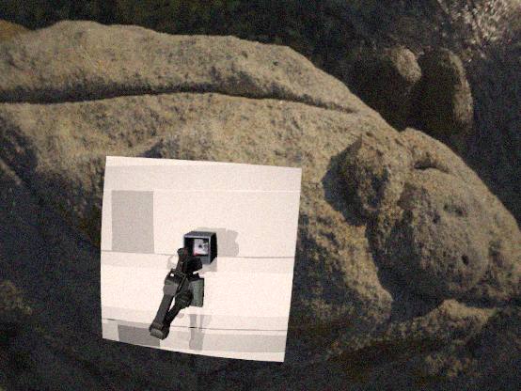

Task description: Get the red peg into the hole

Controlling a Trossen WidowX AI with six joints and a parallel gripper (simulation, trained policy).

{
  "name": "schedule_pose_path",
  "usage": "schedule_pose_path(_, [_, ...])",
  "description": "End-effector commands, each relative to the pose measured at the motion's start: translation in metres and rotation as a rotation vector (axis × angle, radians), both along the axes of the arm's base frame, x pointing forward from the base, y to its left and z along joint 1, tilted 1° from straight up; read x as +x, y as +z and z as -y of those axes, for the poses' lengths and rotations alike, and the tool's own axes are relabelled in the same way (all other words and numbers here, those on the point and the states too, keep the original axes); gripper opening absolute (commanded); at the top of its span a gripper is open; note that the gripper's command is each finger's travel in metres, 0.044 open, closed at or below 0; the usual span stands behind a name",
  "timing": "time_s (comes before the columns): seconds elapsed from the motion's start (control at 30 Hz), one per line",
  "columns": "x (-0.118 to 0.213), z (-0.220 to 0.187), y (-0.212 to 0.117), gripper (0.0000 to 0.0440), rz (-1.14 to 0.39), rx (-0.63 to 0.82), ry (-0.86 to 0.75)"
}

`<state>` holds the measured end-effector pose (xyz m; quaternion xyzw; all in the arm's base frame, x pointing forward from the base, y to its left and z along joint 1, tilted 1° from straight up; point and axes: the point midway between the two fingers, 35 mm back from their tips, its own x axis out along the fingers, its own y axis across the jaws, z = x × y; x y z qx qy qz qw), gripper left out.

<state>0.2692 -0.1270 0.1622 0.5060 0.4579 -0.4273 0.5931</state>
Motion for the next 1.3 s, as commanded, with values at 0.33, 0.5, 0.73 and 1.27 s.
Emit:
schedule_pose_path(0.33, [0.018, 0.011, -0.037, 0.0000, -0.008, 0.028, 0.043])
schedule_pose_path(0.5, [0.025, 0.012, -0.048, 0.0000, -0.006, 0.034, 0.069])
schedule_pose_path(0.73, [0.031, 0.012, -0.068, 0.0000, -0.017, 0.042, 0.113])
schedule_pose_path(1.27, [0.032, 0.014, -0.086, 0.0151, -0.076, 0.065, 0.161])
